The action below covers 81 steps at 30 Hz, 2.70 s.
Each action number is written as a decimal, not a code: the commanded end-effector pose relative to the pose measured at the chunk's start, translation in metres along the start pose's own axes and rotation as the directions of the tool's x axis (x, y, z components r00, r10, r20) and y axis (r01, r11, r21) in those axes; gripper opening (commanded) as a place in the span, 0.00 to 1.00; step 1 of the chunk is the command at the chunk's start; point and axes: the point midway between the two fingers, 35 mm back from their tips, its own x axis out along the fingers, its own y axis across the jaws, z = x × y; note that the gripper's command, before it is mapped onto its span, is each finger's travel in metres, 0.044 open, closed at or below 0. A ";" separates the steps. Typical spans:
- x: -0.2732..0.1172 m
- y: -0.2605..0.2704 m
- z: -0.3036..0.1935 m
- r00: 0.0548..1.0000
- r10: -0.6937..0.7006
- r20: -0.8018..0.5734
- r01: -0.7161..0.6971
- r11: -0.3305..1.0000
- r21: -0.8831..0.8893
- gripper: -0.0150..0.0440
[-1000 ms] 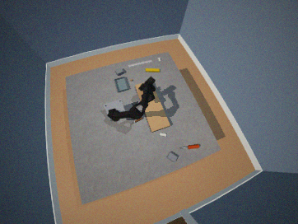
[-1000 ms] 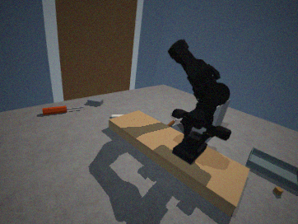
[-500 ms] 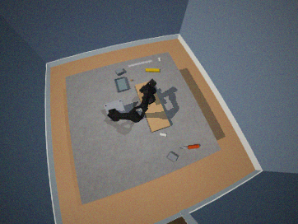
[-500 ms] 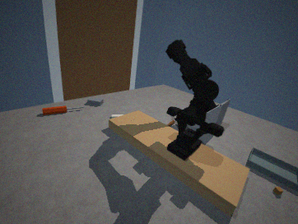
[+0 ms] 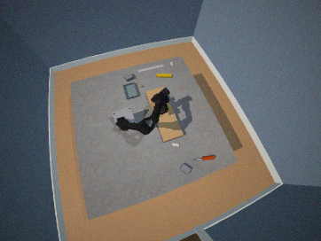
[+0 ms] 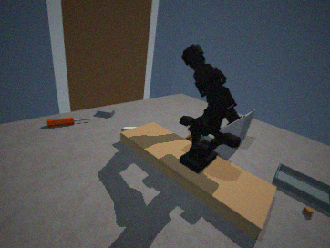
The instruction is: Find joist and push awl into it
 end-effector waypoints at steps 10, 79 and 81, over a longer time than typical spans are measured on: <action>0.001 -0.021 0.000 1.000 -0.008 0.000 0.008 1.000 -0.002 0.25; 0.000 -0.121 0.000 1.000 -0.012 -0.001 0.012 1.000 -0.004 0.25; 0.000 -0.124 0.000 1.000 -0.012 -0.001 0.012 1.000 -0.004 0.25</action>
